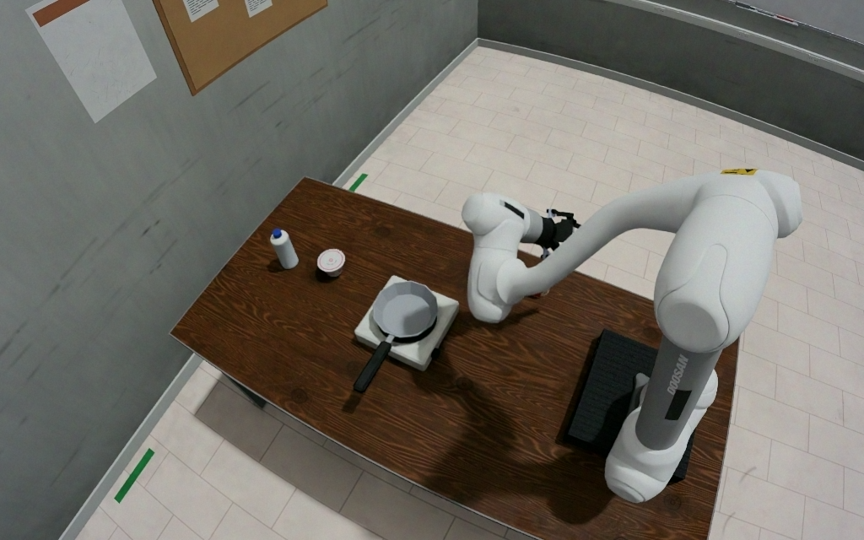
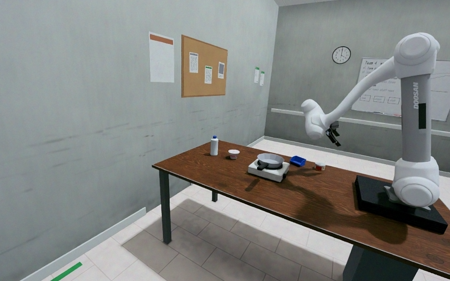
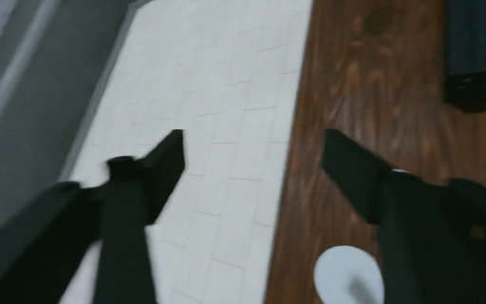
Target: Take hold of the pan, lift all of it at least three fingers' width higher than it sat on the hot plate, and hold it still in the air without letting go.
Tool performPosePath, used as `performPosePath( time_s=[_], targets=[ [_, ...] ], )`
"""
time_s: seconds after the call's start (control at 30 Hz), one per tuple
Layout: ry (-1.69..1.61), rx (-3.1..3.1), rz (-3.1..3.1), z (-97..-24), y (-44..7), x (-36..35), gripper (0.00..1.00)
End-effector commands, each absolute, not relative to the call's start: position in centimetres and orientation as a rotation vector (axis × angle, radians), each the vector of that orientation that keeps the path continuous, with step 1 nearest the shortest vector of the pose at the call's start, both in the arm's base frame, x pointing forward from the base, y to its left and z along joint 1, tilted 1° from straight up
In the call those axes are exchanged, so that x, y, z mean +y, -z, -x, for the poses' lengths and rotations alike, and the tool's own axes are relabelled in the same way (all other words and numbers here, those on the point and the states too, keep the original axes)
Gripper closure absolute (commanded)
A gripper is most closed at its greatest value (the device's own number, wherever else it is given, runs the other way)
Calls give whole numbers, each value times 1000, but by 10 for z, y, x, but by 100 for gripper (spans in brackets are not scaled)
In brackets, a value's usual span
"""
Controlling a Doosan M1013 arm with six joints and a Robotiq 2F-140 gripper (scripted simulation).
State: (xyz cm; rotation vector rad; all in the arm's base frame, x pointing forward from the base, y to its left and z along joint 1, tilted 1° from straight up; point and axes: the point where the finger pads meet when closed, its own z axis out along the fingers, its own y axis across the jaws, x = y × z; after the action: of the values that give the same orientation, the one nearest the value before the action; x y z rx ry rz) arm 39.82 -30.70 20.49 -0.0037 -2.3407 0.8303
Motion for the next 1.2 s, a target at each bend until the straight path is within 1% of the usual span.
performPosePath(
  time_s=[0.0, 0.23, 0.3, 0.37, 0.57, 0.8, 0.87, 0.9, 1.17],
  targets=[
    [-965, -2308, -4, -405, -210, -318, 59],
    [-1393, -2228, -71, -445, -230, -340, 59],
    [-1393, -2228, -71, -445, -230, -340, 59],
    [-1577, -2204, -120, -470, -239, -342, 59],
    [-1881, -2184, -236, -521, -252, -331, 59],
    [-2214, -2196, -434, -589, -260, -290, 59],
    [-2214, -2196, -434, -589, -260, -290, 59],
    [-2329, -2213, -532, -615, -261, -266, 59],
    [-2555, -2285, -817, -670, -254, -193, 59]
  ],
)
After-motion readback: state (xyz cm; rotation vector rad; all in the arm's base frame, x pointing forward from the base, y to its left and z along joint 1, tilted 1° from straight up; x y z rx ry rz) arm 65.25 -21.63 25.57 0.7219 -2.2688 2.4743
